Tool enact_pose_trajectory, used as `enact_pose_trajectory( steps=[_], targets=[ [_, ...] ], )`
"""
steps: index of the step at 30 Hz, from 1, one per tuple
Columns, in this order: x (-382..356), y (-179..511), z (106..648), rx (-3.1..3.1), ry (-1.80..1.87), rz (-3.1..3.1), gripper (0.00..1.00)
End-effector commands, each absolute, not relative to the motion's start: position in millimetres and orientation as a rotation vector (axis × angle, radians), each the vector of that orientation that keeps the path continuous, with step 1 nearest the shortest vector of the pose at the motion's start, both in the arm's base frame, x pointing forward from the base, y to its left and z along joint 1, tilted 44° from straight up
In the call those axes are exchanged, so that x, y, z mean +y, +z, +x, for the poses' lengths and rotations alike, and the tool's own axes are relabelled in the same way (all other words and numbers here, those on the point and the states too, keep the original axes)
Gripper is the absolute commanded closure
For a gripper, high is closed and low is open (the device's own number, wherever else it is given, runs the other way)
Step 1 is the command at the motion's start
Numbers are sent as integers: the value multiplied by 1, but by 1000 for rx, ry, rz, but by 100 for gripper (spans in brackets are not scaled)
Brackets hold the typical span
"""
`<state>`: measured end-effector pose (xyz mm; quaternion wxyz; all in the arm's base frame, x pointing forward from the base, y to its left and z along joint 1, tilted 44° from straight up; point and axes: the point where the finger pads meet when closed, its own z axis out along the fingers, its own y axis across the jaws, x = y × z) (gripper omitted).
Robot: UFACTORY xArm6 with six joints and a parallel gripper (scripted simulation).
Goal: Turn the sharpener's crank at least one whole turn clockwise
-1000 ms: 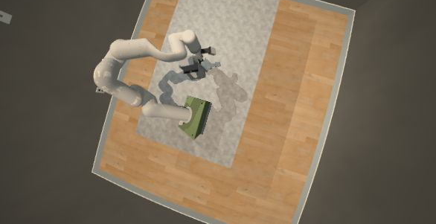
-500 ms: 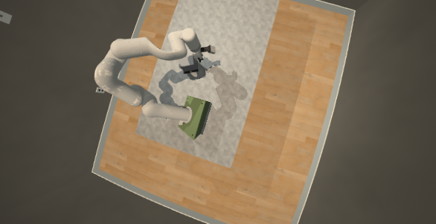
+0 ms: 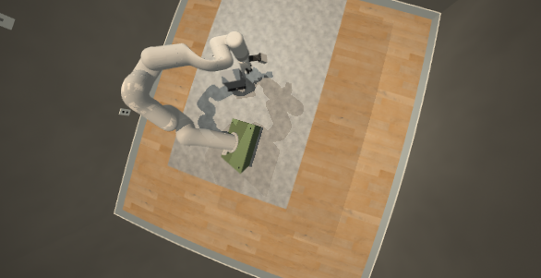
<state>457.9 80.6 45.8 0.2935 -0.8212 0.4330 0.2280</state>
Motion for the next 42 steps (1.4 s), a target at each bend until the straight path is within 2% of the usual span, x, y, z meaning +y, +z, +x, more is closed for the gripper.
enact_pose_trajectory(
  steps=[1, 42],
  targets=[
    [86, 44, 462, 1153, 603, -2187, 100],
    [110, 25, 467, 1153, 603, -2187, 100]
  ],
)
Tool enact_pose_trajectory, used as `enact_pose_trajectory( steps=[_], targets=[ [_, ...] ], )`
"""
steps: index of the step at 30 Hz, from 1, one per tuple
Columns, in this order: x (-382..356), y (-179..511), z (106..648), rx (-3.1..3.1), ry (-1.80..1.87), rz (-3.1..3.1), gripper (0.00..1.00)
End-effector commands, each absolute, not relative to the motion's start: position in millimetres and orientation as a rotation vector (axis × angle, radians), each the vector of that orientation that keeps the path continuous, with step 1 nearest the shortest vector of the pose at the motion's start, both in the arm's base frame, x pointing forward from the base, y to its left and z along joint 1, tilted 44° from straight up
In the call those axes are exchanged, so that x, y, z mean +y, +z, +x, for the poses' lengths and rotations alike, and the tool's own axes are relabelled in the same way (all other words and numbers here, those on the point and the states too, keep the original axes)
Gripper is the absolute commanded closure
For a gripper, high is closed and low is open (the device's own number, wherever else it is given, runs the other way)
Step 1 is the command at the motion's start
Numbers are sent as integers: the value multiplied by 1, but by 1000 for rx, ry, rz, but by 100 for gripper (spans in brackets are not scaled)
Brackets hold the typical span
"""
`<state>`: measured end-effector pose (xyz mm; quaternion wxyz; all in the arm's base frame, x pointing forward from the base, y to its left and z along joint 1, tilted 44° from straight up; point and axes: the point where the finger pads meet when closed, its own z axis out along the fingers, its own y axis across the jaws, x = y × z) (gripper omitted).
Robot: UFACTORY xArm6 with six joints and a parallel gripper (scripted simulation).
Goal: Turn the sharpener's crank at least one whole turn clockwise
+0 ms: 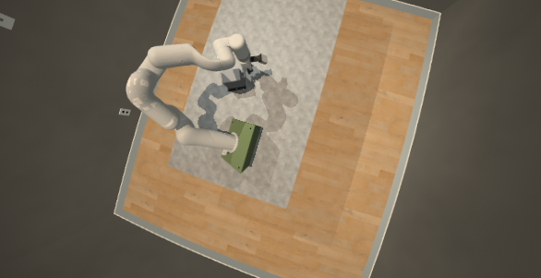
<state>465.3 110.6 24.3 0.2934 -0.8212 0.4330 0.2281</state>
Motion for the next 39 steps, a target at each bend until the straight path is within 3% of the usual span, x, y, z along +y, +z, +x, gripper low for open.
enact_pose_trajectory(
  steps=[1, 39],
  targets=[
    [110, 25, 467, 1153, 603, -2187, 100],
    [126, -19, 432, 1153, 603, -2187, 100]
  ],
)
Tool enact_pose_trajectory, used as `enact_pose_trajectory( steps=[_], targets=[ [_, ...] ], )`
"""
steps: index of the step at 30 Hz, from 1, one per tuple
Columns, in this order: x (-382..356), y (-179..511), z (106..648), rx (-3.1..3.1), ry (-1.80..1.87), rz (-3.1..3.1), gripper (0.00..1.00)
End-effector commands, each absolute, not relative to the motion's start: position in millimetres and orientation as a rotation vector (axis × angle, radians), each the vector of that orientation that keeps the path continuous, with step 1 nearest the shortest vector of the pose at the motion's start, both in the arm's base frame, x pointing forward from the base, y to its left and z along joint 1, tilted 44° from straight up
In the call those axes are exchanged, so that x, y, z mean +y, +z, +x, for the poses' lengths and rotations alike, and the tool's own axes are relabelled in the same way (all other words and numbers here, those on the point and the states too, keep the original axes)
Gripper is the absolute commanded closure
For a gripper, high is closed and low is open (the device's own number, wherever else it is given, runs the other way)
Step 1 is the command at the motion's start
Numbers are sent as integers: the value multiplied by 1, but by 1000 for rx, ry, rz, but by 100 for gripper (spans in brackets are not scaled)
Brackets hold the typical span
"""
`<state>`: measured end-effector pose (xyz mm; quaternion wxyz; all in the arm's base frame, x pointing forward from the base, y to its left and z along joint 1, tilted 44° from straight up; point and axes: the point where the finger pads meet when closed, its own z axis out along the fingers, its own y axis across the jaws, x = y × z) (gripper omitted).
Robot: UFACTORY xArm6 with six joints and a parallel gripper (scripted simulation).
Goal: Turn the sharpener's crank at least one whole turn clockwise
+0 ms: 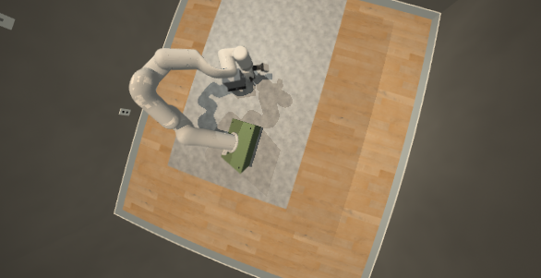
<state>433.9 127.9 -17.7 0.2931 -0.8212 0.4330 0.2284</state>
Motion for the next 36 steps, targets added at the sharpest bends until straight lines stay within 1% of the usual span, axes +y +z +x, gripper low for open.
enact_pose_trajectory(
  steps=[1, 15, 36],
  targets=[
    [126, -19, 432, 1153, 603, -2187, 100],
    [121, -25, 419, 1153, 603, -2187, 100],
    [121, -26, 417, 1153, 603, -2187, 100]
  ],
)
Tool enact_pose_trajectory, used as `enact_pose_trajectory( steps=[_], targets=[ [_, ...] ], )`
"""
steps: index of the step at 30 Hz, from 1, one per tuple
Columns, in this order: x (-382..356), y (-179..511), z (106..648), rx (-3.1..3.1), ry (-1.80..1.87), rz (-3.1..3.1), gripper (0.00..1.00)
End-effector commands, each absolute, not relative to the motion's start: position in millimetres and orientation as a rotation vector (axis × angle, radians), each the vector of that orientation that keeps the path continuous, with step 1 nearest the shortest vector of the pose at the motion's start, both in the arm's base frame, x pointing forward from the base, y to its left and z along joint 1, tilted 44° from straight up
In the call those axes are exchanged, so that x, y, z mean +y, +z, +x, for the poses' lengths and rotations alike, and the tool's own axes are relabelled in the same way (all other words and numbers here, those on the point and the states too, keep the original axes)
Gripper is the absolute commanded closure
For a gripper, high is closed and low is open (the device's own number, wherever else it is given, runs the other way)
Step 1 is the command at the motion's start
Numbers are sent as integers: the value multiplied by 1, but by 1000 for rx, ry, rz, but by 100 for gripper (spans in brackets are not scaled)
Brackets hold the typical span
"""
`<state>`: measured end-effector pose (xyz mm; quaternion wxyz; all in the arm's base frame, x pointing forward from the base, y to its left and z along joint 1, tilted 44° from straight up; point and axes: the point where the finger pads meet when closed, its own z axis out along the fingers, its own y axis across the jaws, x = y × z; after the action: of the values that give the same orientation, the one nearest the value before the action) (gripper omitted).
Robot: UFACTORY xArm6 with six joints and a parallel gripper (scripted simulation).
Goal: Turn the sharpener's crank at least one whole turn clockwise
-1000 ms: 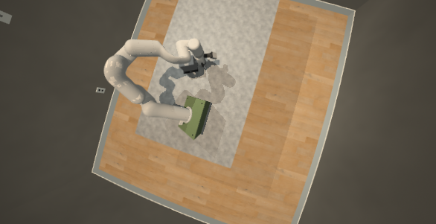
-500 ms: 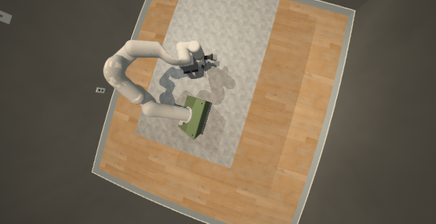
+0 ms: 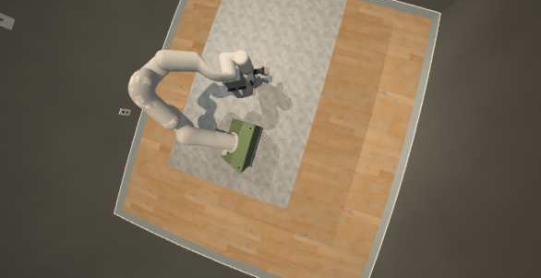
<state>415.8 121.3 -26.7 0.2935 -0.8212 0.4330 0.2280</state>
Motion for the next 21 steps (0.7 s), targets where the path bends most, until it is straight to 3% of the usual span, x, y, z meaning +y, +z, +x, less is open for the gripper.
enact_pose_trajectory(
  steps=[1, 21],
  targets=[
    [121, -26, 417, 1153, 603, -2187, 100],
    [114, -28, 408, 1153, 603, -2187, 100]
  ],
)
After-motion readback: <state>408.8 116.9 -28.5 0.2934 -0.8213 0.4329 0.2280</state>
